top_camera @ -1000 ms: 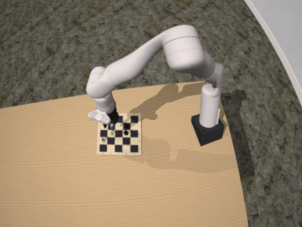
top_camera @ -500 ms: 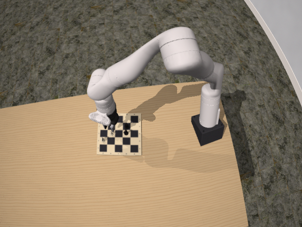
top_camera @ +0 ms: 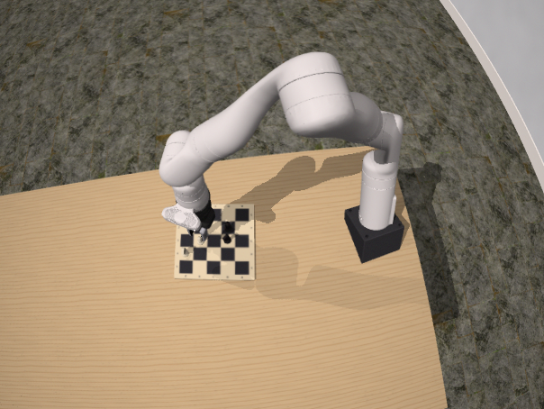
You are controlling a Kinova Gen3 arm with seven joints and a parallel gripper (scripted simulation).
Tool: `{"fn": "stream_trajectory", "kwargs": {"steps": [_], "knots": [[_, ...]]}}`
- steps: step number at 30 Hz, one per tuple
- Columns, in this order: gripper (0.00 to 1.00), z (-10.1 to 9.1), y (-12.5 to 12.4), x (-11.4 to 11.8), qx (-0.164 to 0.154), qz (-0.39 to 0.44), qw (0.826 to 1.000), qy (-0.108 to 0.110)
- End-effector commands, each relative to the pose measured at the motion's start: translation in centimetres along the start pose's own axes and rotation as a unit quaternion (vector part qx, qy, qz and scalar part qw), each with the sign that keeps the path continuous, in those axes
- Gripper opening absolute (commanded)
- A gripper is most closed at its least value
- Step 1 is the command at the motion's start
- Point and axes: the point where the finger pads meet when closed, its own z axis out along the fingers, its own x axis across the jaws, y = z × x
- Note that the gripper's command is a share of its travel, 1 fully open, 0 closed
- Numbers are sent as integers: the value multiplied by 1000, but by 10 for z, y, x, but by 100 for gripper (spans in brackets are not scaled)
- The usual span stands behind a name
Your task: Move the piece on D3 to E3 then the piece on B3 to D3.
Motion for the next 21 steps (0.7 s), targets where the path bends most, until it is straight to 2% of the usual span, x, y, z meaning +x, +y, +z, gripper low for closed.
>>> {"fn": "stream_trajectory", "kwargs": {"steps": [1,21], "knots": [[68,6,0,0,1,-2,1000,0],[68,17,0,0,1,-2,1000,0]]}}
